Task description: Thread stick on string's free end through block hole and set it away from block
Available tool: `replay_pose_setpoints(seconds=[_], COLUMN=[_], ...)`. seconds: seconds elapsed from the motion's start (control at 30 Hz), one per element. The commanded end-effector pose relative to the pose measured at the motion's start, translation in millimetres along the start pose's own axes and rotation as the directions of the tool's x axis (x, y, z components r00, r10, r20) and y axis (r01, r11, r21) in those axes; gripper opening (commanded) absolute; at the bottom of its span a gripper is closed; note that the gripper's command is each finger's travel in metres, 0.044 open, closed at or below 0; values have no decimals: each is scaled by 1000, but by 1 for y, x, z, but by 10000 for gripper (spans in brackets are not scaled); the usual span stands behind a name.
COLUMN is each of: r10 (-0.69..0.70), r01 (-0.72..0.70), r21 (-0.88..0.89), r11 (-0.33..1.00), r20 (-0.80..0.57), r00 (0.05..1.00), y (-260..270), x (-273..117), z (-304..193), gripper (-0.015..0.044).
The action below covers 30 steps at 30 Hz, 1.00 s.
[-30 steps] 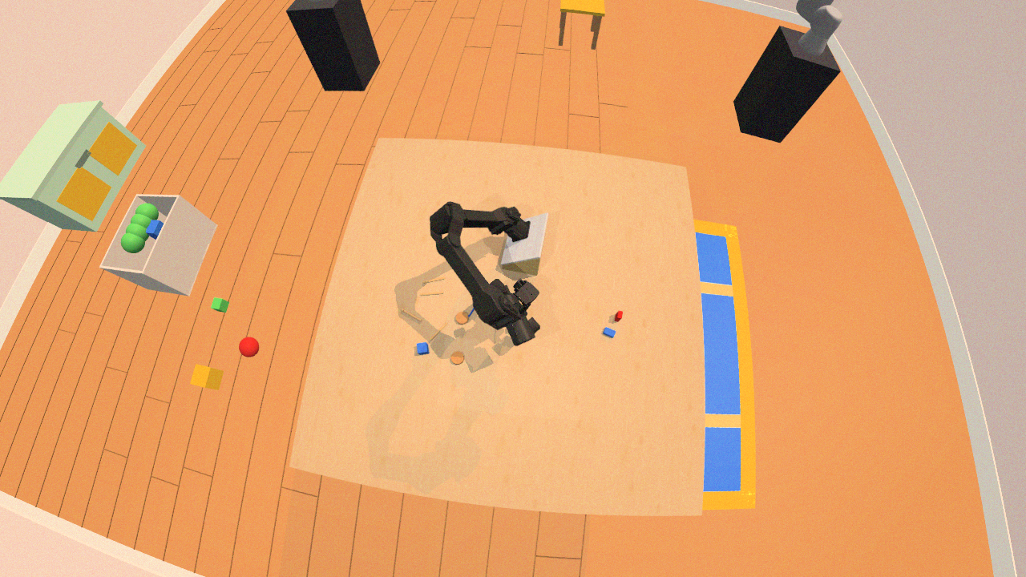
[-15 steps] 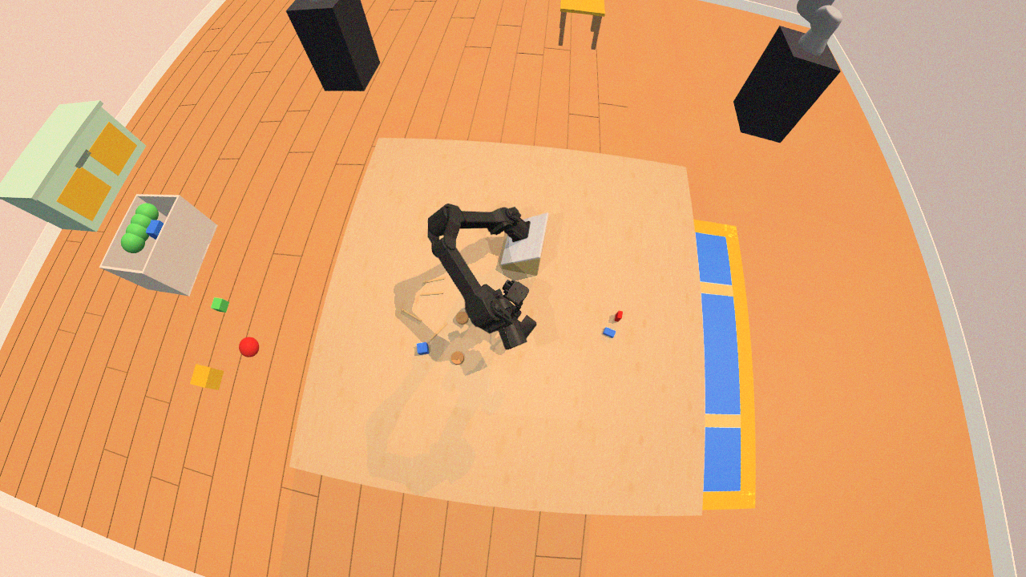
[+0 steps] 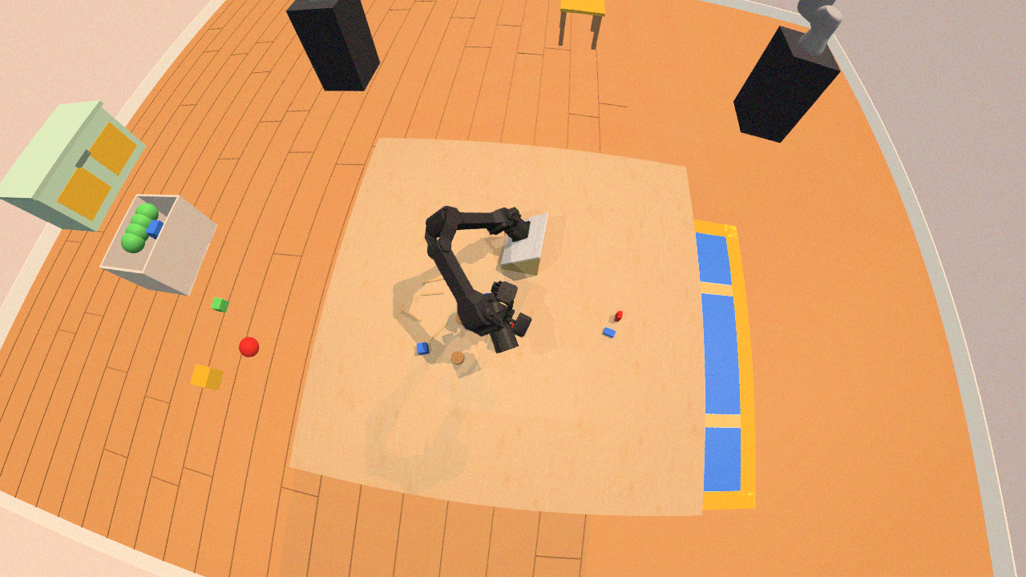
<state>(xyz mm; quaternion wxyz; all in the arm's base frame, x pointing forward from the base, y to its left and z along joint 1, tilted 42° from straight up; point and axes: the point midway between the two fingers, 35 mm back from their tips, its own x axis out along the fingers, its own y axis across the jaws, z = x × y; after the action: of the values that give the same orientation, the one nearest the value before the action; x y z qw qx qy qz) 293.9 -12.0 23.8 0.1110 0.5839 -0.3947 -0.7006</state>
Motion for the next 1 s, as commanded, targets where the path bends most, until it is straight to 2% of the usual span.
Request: replay_pose_setpoints(seconds=[0.0,0.53,0.97], r10=[4,17,14], r01=[-3,-9,-6], r21=[-42,-247,-239], r11=[999,969,971], r20=[4,33,28], r00=[1000,999,1000], y=[4,22,19], x=[-1,-2,-3], z=[-4,-15,-17], gripper=[0,0,0])
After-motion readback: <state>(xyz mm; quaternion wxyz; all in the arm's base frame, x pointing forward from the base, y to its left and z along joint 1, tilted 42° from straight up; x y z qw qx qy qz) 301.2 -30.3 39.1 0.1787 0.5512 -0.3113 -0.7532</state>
